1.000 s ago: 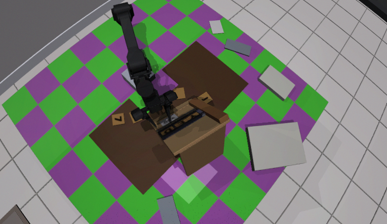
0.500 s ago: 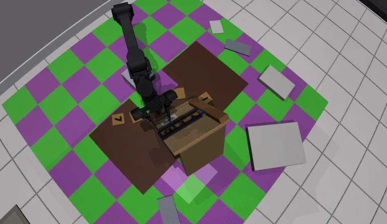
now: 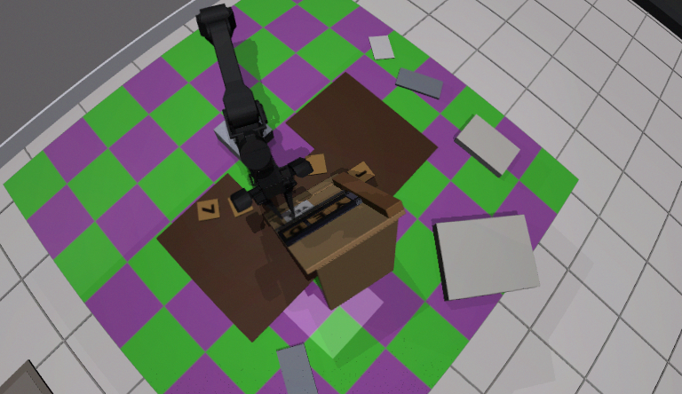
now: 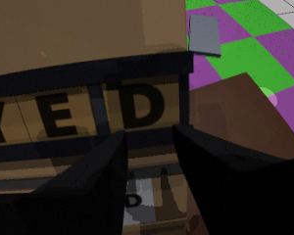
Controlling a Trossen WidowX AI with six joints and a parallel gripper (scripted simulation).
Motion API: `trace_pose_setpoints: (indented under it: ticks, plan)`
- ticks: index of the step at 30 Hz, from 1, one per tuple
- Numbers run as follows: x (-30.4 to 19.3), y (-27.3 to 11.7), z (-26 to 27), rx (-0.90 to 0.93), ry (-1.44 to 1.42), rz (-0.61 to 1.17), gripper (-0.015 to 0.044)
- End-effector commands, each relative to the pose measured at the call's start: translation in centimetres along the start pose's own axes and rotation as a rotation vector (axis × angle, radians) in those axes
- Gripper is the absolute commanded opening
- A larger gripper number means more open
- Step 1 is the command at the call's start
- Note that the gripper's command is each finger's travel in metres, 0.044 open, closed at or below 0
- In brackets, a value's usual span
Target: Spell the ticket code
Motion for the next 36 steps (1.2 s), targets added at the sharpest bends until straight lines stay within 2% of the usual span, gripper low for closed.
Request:
trace_pose_setpoints:
  ticks: [1, 15, 31, 36]
  plan:
    - [0.0, 0.0, 0.0, 0.000, 0.000, 0.000, 0.0006]
    - [0.4, 0.1, -0.1, -0.005, 0.001, 0.025, 0.0000]
    - [7.8, 3.4, -2.5, -0.072, -0.004, 0.655, 0.0000]
    - [8.1, 3.6, -2.6, -0.073, -0.005, 0.681, 0.0000]
Point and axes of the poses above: the point midway between the two fingers, 35 mm back from their tips, its own y axis out along the fingers, its own z axis across the jaws, x = y × z, the point moved 8 cm from there along -y, back along the fingers, and after that the axes turned 6 degrees about y, right-handed, at the moved point
